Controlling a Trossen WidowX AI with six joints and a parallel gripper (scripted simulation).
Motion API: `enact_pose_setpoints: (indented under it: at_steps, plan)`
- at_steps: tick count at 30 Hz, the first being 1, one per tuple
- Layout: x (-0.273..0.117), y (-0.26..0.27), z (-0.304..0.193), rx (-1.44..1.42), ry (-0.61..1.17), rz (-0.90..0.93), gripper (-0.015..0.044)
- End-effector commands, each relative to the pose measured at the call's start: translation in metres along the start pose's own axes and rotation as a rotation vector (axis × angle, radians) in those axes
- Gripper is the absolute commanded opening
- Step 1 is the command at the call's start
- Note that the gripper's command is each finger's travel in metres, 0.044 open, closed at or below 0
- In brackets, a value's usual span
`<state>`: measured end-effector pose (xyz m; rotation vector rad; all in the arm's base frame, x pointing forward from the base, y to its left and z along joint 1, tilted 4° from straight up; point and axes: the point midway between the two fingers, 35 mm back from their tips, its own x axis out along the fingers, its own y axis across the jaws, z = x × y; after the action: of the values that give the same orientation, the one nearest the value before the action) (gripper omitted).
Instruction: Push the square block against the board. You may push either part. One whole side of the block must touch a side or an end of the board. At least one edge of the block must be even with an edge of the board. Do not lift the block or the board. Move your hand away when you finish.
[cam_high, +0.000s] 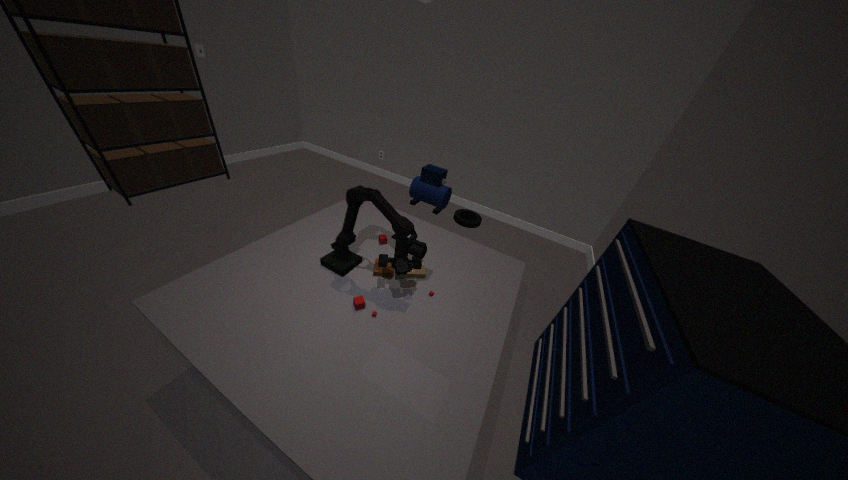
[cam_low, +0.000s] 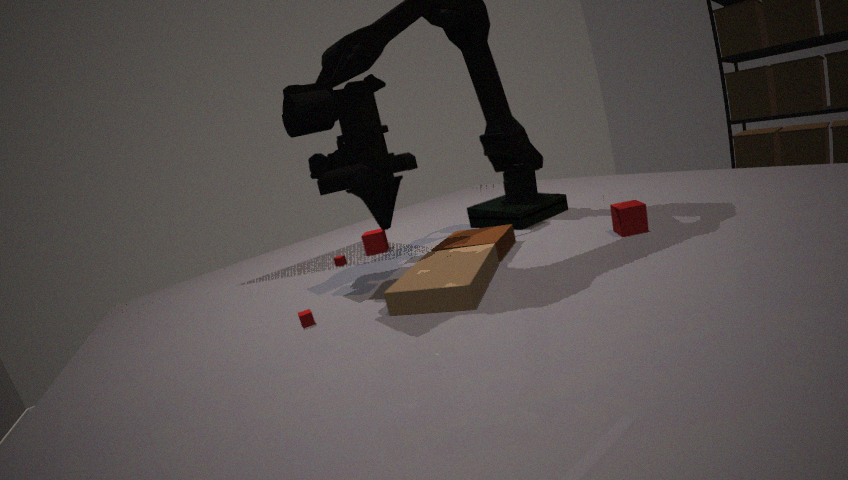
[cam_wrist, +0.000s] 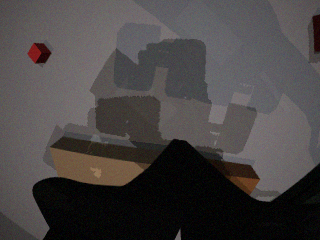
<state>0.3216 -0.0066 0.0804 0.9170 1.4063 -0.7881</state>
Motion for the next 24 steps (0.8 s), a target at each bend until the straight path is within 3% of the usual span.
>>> enact_pose_setpoints:
  at_steps: [1, 24]
  plan:
    - [-0.002, 0.019, -0.002, -0.151, -0.001, 0.002, 0.0]
    - [-0.004, 0.107, -0.032, -0.951, -0.002, 0.009, 0.0]
